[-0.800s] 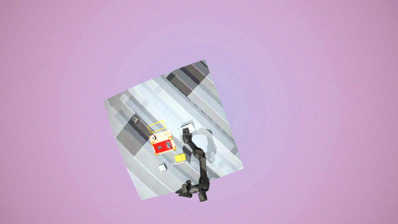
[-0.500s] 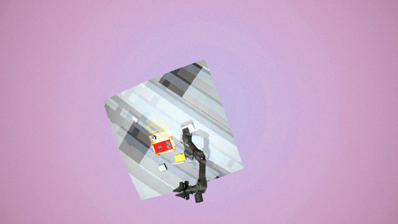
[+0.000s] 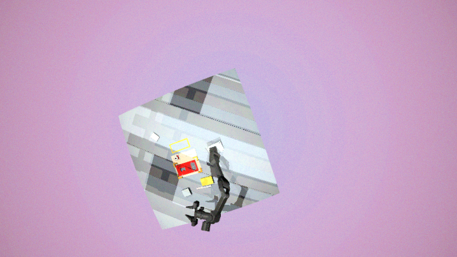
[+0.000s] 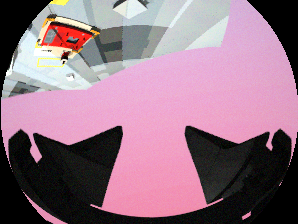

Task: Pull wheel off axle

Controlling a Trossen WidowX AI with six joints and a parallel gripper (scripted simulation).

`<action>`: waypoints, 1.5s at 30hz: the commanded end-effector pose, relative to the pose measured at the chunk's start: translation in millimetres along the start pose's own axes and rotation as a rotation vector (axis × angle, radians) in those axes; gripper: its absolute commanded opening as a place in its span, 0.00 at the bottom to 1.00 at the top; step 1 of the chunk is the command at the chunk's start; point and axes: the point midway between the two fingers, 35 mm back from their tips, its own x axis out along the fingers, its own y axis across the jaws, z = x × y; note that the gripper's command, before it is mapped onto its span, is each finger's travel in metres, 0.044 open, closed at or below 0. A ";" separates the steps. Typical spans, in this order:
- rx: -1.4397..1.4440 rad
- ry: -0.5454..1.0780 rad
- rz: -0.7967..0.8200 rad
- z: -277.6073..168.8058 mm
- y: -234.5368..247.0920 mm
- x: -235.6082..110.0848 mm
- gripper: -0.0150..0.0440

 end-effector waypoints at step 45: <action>2.952 1.602 1.991 75.3 373.6 256.9 0.76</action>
